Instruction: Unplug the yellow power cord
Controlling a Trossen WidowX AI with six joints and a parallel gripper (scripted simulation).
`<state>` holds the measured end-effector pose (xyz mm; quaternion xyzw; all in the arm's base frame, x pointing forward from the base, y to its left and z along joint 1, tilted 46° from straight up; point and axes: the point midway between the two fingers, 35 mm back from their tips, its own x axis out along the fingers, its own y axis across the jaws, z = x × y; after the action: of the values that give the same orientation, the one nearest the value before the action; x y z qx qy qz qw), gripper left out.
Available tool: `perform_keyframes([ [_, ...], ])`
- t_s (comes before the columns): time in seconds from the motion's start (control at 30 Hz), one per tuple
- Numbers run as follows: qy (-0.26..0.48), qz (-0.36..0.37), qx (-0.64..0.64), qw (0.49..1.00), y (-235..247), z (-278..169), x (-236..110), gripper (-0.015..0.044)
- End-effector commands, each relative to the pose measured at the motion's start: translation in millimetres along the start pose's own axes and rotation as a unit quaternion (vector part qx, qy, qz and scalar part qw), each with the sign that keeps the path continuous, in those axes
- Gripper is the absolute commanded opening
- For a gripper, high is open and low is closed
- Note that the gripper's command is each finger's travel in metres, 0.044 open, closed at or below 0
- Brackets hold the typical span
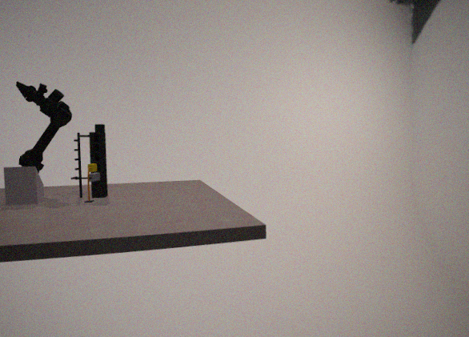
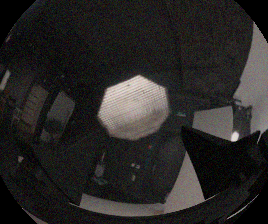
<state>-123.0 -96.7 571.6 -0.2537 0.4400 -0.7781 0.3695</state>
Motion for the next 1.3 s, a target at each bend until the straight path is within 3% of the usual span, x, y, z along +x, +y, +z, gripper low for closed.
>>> perform_keyframes([
  [0.0,0.002,-0.002,0.002,1.000,-0.9,-1.4,-0.2,0.0374],
  [0.27,0.084,-0.090,0.089,0.988,-37.9,-61.8,-19.2,0.0164],
  [0.77,0.220,-0.310,0.237,0.894,-89.7,-169.2,-128.1,0.0160],
  [1.27,0.289,-0.522,0.321,0.735,-87.1,-215.1,-281.3,0.0160],
])
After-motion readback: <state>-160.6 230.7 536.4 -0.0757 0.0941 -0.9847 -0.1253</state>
